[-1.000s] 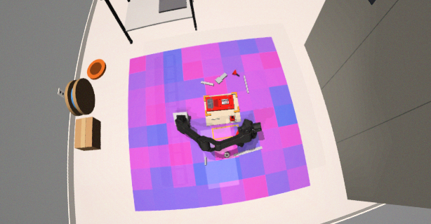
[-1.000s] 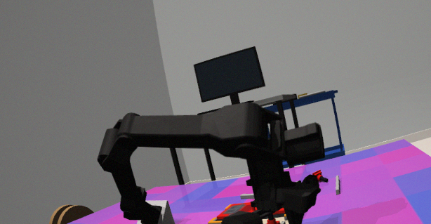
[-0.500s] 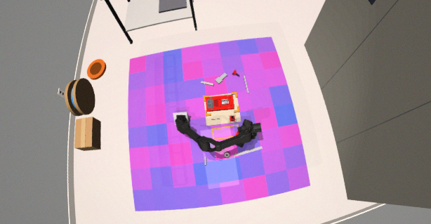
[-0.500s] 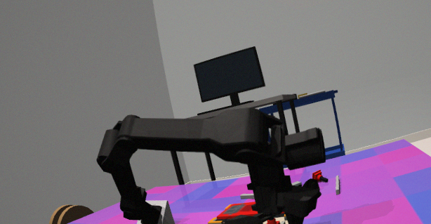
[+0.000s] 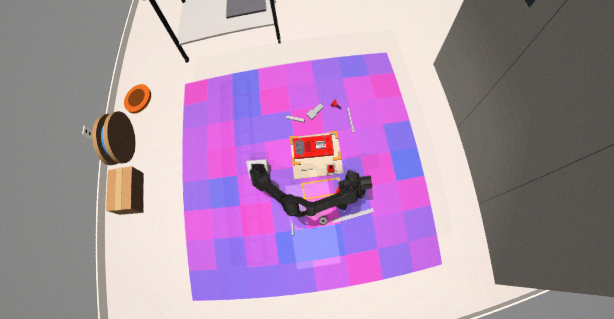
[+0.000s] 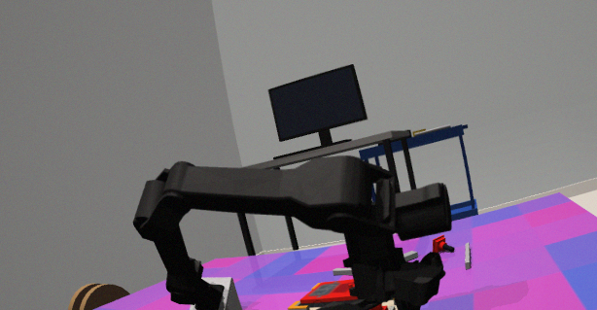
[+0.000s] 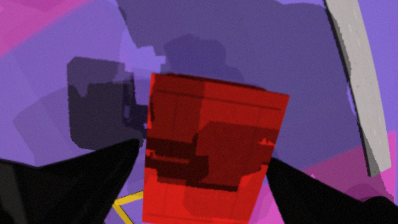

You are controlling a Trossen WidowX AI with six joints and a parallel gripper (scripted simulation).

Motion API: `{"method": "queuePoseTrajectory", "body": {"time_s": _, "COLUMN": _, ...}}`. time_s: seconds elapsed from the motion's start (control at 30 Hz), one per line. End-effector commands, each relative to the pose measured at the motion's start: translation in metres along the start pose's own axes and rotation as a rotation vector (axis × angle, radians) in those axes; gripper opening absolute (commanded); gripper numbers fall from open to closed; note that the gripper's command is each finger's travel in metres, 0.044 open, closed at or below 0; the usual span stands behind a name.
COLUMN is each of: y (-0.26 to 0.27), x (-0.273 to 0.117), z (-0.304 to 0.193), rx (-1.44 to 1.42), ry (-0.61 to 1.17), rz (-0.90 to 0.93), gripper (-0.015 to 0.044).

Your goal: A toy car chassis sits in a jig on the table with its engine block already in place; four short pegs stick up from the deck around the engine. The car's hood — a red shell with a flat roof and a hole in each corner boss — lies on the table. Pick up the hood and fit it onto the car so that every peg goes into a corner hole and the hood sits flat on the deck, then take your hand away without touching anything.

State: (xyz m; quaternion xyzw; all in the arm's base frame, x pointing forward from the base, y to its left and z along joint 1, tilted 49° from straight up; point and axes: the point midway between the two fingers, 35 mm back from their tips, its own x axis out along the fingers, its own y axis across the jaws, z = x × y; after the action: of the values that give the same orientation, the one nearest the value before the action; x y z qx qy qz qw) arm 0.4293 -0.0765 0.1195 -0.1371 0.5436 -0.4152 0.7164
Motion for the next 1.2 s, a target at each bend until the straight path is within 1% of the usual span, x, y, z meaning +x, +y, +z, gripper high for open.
{"method": "queuePoseTrajectory", "body": {"time_s": 0.0, "y": 0.000, "x": 0.000, "z": 0.000, "rx": 0.000, "ry": 0.000, "rz": 0.000, "gripper": 0.0335}}
{"method": "queuePoseTrajectory", "body": {"time_s": 0.3, "y": 0.000, "x": 0.000, "z": 0.000, "rx": 0.000, "ry": 0.000, "rz": 0.000, "gripper": 0.0275}}
{"method": "queuePoseTrajectory", "body": {"time_s": 0.63, "y": 0.000, "x": -0.015, "z": 0.000, "rx": -0.001, "ry": 0.001, "rz": 0.002, "gripper": 0.0012}}
{"method": "queuePoseTrajectory", "body": {"time_s": 0.67, "y": 0.000, "x": -0.017, "z": 0.000, "rx": -0.001, "ry": 0.001, "rz": 0.002, "gripper": 0.0000}}
{"method": "queuePoseTrajectory", "body": {"time_s": 1.17, "y": 0.001, "x": -0.065, "z": 0.000, "rx": -0.002, "ry": 0.001, "rz": 0.004, "gripper": 0.0000}}
